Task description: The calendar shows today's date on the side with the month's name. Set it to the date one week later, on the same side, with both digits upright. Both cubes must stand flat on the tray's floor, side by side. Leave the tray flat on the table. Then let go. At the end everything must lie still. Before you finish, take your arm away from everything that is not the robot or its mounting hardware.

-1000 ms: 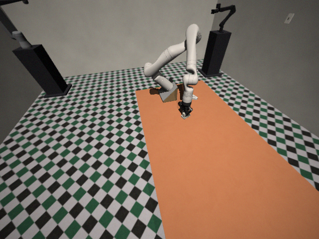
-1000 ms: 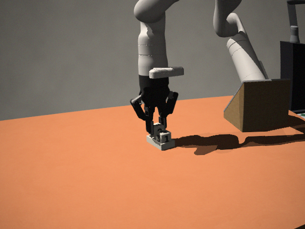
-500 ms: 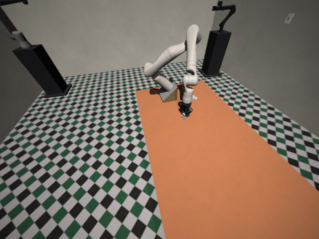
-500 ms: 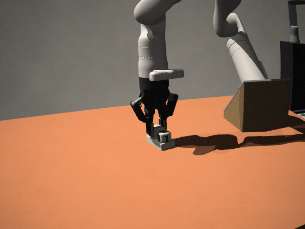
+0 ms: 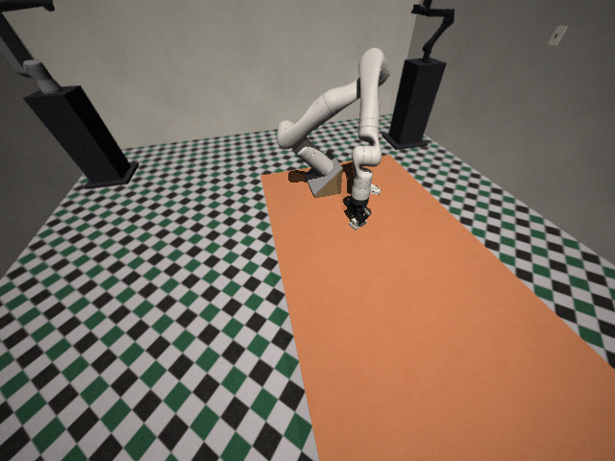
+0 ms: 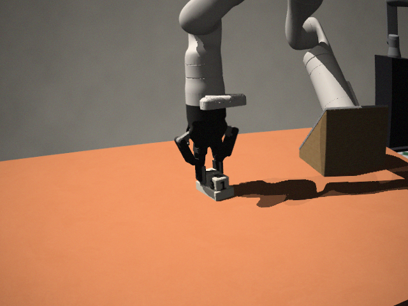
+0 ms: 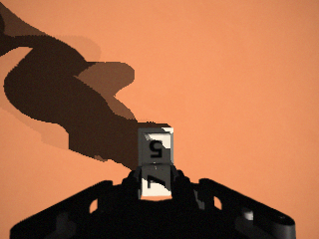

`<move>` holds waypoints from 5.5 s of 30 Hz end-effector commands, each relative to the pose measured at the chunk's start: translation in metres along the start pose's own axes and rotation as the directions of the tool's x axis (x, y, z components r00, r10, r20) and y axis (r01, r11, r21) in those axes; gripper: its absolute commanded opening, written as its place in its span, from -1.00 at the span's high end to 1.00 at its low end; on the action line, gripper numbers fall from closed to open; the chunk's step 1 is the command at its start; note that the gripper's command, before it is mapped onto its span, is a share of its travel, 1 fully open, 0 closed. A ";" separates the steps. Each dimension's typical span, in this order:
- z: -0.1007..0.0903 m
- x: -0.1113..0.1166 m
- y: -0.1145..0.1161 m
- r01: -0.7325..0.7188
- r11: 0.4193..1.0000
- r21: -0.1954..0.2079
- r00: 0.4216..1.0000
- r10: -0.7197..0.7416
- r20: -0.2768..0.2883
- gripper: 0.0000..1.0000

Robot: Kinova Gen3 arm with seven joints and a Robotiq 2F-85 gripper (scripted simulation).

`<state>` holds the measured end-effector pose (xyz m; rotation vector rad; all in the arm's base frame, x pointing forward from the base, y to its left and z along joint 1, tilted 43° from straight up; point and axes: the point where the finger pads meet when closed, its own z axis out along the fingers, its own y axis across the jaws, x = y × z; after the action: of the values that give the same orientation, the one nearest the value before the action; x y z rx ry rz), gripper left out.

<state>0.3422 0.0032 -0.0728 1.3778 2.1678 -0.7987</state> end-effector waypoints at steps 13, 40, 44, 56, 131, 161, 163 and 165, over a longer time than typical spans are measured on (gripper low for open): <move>0.000 0.000 0.000 0.000 1.000 -0.001 1.000 0.000 0.000 0.47; 0.000 0.000 0.000 0.000 1.000 -0.001 1.000 0.000 0.000 0.47; 0.000 0.000 0.000 0.000 1.000 -0.001 1.000 0.000 0.000 0.47; 0.000 0.000 0.000 0.000 1.000 -0.001 1.000 0.000 0.000 0.31; -0.090 0.000 0.000 0.000 1.000 -0.001 1.000 0.000 0.000 -1.00; -0.161 0.000 0.000 0.000 1.000 -0.001 1.000 0.000 0.000 -1.00; -0.162 0.000 0.000 0.000 1.000 -0.001 1.000 0.000 0.000 -1.00; -0.162 0.000 0.000 0.000 1.000 -0.001 1.000 0.000 0.000 -1.00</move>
<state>0.3321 0.1117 0.0451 1.3791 2.1664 -0.8000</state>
